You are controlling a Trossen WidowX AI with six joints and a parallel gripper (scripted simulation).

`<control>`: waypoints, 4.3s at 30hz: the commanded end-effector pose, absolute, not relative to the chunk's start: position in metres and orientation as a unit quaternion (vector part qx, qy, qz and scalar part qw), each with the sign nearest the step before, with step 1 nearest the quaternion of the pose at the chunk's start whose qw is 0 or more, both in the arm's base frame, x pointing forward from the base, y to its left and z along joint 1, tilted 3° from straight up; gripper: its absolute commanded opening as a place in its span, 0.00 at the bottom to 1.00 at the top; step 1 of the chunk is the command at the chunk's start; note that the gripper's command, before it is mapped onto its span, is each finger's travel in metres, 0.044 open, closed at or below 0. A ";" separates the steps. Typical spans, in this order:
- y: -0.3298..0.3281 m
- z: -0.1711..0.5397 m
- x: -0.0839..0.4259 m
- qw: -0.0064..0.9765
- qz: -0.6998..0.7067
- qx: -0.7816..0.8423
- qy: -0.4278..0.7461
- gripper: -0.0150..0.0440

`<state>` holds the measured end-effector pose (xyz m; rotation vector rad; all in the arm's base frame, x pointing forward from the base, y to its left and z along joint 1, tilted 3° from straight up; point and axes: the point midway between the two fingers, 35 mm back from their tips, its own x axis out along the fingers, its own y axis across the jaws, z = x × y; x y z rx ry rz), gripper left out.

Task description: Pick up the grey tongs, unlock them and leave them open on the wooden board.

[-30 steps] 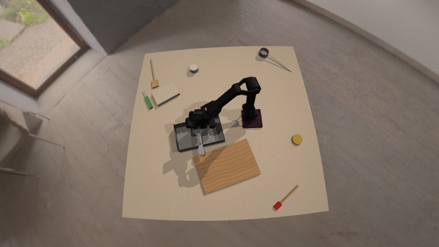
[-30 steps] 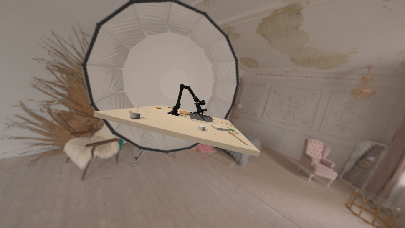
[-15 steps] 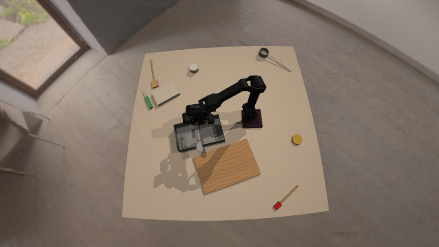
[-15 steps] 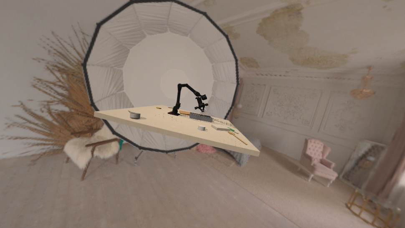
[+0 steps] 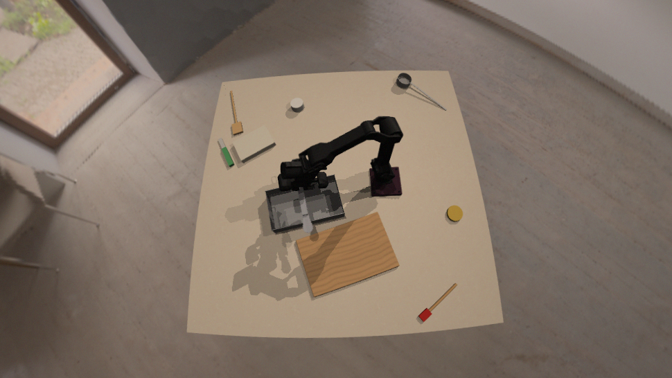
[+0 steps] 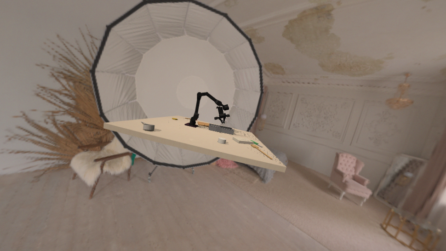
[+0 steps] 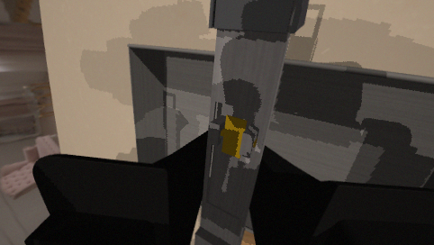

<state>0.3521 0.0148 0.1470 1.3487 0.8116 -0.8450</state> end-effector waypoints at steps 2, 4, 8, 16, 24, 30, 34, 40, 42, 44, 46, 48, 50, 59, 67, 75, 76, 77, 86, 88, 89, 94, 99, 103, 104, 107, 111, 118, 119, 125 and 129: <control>0.014 0.148 0.354 0.624 -0.381 0.563 0.386 0.00; 0.014 0.147 0.353 0.622 -0.386 0.553 0.398 0.00; 0.013 0.147 0.353 0.617 -0.397 0.533 0.422 0.00; 0.011 0.146 0.350 0.604 -0.414 0.492 0.470 0.00; 0.009 0.147 0.347 0.587 -0.428 0.452 0.518 0.00; 0.009 0.147 0.346 0.583 -0.430 0.445 0.527 0.00; 0.009 0.147 0.346 0.583 -0.430 0.445 0.527 0.00; 0.022 0.151 0.347 0.597 -0.415 0.427 0.538 0.00; 0.033 0.155 0.347 0.607 -0.400 0.412 0.549 0.00; 0.045 0.159 0.346 0.618 -0.384 0.396 0.560 0.00; 0.057 0.163 0.346 0.628 -0.368 0.379 0.571 0.00; 0.069 0.167 0.344 0.638 -0.350 0.362 0.582 0.00; 0.081 0.171 0.342 0.648 -0.334 0.345 0.592 0.00; 0.132 0.189 0.328 0.683 -0.258 0.265 0.630 0.00; 0.163 0.200 0.315 0.700 -0.209 0.213 0.649 0.00; 0.172 0.200 0.311 0.705 -0.193 0.197 0.654 0.00; 0.176 0.199 0.309 0.706 -0.186 0.190 0.656 0.00; 0.180 0.199 0.307 0.708 -0.179 0.182 0.658 0.00; 0.228 0.197 0.279 0.724 -0.092 0.095 0.677 0.00; 0.238 0.196 0.272 0.726 -0.072 0.075 0.680 0.00; 0.243 0.196 0.268 0.727 -0.062 0.065 0.681 0.00; 0.267 0.195 0.248 0.729 -0.012 0.014 0.685 0.00; 0.289 0.193 0.227 0.727 0.035 -0.035 0.685 0.00; 0.291 0.193 0.224 0.727 0.042 -0.042 0.685 0.00; 0.291 0.193 0.224 0.727 0.042 -0.042 0.685 0.00; 0.291 0.193 0.224 0.727 0.042 -0.042 0.685 0.00; 0.293 0.192 0.225 0.740 0.045 -0.048 0.669 0.00; 0.299 0.191 0.227 0.794 0.058 -0.071 0.601 0.00; 0.300 0.191 0.228 0.801 0.060 -0.073 0.591 0.00; 0.304 0.194 0.228 0.843 0.069 -0.085 0.527 0.00; 0.307 0.197 0.227 0.868 0.074 -0.088 0.483 0.00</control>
